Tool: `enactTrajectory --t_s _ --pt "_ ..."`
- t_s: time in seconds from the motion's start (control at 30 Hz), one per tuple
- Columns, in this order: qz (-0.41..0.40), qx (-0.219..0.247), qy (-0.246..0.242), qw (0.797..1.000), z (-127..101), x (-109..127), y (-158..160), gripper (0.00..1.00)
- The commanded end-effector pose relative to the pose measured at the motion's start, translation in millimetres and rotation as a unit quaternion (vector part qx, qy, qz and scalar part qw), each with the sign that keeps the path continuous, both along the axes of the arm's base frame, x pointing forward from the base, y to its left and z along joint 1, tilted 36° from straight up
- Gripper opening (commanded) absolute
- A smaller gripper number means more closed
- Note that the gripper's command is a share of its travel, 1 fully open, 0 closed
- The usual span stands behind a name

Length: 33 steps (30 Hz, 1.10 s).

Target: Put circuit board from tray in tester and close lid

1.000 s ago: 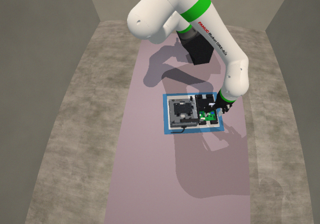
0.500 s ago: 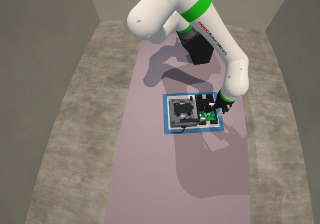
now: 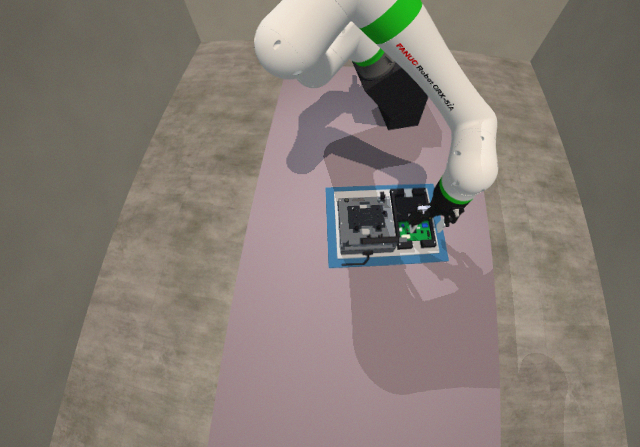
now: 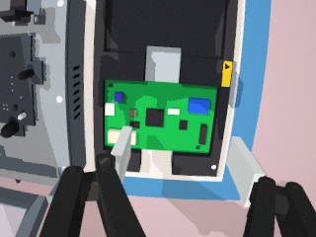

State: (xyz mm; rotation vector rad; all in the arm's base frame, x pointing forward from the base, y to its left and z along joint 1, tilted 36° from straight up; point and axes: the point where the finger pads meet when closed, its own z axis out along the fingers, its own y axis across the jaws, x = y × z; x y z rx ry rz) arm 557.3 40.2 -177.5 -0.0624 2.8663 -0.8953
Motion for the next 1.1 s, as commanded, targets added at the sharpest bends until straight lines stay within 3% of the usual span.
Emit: enactTrajectory --t_s 0.0,1.07 --pt "0.0 0.0 0.0 1.0 0 0 0 0.58" --pt "0.0 0.0 0.0 1.0 7 -7 -12 0.58"
